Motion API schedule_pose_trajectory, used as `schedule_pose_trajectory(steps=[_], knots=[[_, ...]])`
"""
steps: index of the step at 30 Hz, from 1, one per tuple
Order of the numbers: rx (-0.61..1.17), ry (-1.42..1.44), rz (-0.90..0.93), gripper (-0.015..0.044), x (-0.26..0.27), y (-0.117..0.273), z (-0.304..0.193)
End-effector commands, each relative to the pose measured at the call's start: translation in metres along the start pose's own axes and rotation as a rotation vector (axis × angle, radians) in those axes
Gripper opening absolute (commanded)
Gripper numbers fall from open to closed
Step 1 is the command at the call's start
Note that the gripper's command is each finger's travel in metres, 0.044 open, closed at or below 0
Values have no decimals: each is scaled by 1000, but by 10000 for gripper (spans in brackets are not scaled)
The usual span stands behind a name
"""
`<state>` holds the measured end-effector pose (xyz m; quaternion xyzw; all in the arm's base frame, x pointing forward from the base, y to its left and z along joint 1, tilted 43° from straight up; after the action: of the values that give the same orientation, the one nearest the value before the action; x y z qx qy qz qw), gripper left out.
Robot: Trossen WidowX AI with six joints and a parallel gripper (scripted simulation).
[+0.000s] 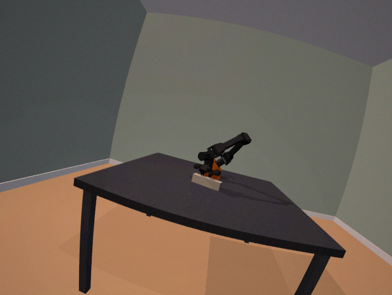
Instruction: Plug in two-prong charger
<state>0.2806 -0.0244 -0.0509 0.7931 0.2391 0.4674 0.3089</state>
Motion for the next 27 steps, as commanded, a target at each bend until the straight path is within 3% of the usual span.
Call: schedule_pose_trajectory(steps=[1,7,27], knots=[[-1,1,0,289,0,0,0],[-2,1,0,440,0,0,0],[-11,7,1,440,-1,-1,-5]])
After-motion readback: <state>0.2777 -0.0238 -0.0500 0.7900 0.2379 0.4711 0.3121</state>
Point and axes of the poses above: the point midway between the two fingers, 35 mm back from their tips, its own y axis back along the fingers, its own x axis across the jaws, z = x × y, the point moved 4 cm from there along y, back along the fingers, and after that the axes turned 11 degrees about -y, right-handed, at the moved point
